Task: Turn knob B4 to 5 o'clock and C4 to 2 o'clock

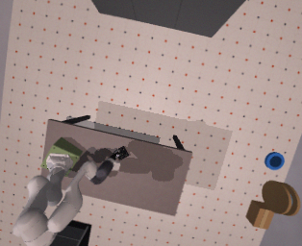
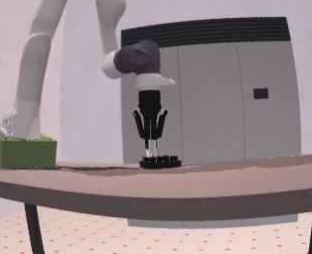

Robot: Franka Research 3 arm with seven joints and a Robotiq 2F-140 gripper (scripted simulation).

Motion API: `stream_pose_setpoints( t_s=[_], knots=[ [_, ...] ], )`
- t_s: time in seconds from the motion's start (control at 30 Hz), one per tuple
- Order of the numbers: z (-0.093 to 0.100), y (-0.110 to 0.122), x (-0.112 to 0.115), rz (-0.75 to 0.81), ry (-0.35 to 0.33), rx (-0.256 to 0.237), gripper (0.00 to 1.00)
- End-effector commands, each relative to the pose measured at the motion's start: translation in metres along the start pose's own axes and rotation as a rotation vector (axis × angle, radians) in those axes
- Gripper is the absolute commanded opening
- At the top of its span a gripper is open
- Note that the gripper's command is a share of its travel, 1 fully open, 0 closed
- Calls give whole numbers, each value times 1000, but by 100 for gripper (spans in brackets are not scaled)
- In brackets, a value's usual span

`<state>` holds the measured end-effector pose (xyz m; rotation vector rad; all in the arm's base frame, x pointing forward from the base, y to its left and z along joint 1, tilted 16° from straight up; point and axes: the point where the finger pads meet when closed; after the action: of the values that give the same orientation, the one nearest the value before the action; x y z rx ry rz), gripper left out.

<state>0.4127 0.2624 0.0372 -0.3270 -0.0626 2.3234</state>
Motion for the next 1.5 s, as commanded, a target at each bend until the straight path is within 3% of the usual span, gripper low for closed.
stream_pose_setpoints(
  t_s=[0.0, 0.5, 0.53, 1.47],
  knots=[
    [0, 0, 0, -56, 8, -5, 5],
    [0, 0, 0, -56, 8, -5, 5],
    [0, 0, 0, -56, 8, -5, 12],
    [5, 0, 0, -56, 8, -5, 12]
  ],
)
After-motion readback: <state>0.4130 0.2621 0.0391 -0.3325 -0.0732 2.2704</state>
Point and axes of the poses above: the point where the finger pads meet when closed, its own z axis back along the fingers, its own y axis across the jaws, x = y × z, and after that the axes turned 8 degrees about -z, right-handed
